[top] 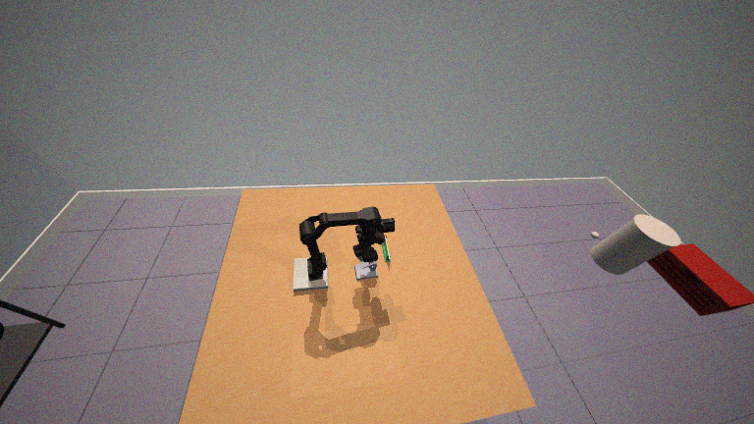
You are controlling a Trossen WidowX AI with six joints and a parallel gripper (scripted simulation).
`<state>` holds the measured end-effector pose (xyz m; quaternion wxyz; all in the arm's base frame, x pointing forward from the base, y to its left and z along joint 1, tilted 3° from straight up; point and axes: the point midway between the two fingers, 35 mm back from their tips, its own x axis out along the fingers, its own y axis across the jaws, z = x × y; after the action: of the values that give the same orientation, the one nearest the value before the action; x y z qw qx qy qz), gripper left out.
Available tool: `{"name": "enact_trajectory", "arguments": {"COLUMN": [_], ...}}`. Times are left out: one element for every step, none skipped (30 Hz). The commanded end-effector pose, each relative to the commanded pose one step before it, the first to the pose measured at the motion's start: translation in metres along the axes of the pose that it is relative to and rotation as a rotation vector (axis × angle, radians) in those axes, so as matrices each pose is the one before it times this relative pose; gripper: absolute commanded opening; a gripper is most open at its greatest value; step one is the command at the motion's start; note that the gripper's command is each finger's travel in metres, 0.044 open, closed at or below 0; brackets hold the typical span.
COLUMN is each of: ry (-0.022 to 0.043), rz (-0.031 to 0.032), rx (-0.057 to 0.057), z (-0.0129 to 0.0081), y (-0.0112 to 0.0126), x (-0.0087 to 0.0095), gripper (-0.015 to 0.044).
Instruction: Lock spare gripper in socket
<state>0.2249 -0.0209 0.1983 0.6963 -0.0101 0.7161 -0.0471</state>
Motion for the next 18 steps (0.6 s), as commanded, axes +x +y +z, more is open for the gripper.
{"name": "enact_trajectory", "arguments": {"ry": [-0.0101,0.00117,0.001,0.00009,0.00026,0.00004,0.00004,0.00002,-0.00001,-0.00007,-0.00008,0.00051,0.00052,0.00014,0.00013,-0.00043,-0.00048,-0.00021], "rz": [0.0199,0.01253,0.01277,0.00132,0.00397,0.00293,0.00441,0.0047,0.00497,0.00128,0.00136,0.00086,0.00087,0.0003,0.00028,-0.00001,-0.00001,-0.00014], "rx": [0.013,0.0035,0.0036,0.0004,0.0011,0.001,0.0016,0.0017,0.0018,0.0004,0.0004,0.0002,0.0002,0.0,0.0,-0.0001,-0.0002,-0.0002], "z": [0.00467,0.00126,0.00129,0.00013,0.0004,0.0003,0.00045,0.00048,0.0005,-0.00003,-0.00004,-0.00012,-0.00013,0.00068,0.00063,0.00107,0.00119,0.00105], "y": [-0.0009,-0.0002,-0.00024,-0.00003,-0.00009,-0.00009,-0.00014,-0.00016,-0.00018,-0.00023,-0.00025,-0.00015,-0.00015,-0.00003,-0.00002,-0.00001,-0.00001,0.00001], "x": [-0.00119,0.00153,0.00153,0.00016,0.00047,0.00084,0.00126,0.00134,0.00142,0.00131,0.00139,0.00159,0.0016,0.00123,0.00115,0.00074,0.00083,0.0009], "gripper": [0.0,0.0,0.0,0.0,0.0,0.0,0.0,0.0,0.0,0.0,0.0,0.0,0.0,0.0,0.0,0.0,0.0,0.0]}}
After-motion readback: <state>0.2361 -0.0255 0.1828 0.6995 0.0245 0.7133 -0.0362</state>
